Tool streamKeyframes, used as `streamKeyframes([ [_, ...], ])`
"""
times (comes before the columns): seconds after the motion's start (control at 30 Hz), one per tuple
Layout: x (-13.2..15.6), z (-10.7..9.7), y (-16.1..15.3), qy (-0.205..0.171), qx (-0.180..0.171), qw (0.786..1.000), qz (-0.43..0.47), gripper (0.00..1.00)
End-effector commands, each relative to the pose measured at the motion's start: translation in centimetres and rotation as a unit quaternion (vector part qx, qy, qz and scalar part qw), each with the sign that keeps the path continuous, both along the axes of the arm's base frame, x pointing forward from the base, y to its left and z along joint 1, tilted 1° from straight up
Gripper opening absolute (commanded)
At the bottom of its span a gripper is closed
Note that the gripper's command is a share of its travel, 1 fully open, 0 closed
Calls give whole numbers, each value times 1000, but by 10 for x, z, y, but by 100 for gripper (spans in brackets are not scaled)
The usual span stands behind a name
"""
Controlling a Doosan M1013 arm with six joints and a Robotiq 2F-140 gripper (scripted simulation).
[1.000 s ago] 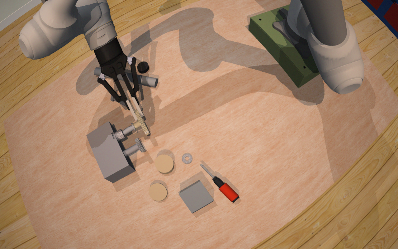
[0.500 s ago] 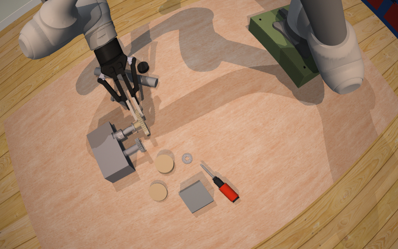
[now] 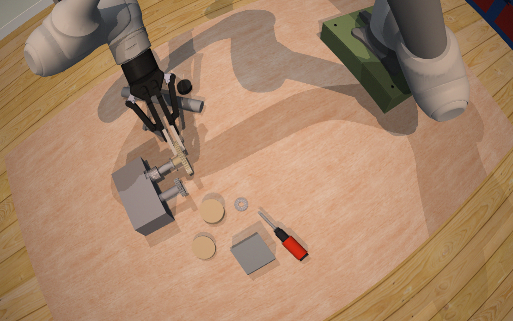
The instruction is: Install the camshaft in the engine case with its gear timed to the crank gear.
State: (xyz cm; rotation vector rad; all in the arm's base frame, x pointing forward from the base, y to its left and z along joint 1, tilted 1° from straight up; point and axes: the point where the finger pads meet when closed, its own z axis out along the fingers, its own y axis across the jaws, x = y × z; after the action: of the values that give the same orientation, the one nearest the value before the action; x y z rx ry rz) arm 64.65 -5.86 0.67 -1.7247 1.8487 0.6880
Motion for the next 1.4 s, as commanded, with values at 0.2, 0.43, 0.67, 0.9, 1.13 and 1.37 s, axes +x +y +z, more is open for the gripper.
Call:
streamKeyframes([
  [0.2,4,2,1,-1,1,1000,-1,5],
  [0.43,4,2,1,-1,1,1000,-1,5],
  [0.67,4,2,1,-1,1,1000,-1,5],
  [0.9,5,2,1,-1,1,1000,-1,5],
  [1.13,7,2,1,-1,1,1000,-1,5],
  [1.37,13,2,0,-1,1,1000,-1,5],
])
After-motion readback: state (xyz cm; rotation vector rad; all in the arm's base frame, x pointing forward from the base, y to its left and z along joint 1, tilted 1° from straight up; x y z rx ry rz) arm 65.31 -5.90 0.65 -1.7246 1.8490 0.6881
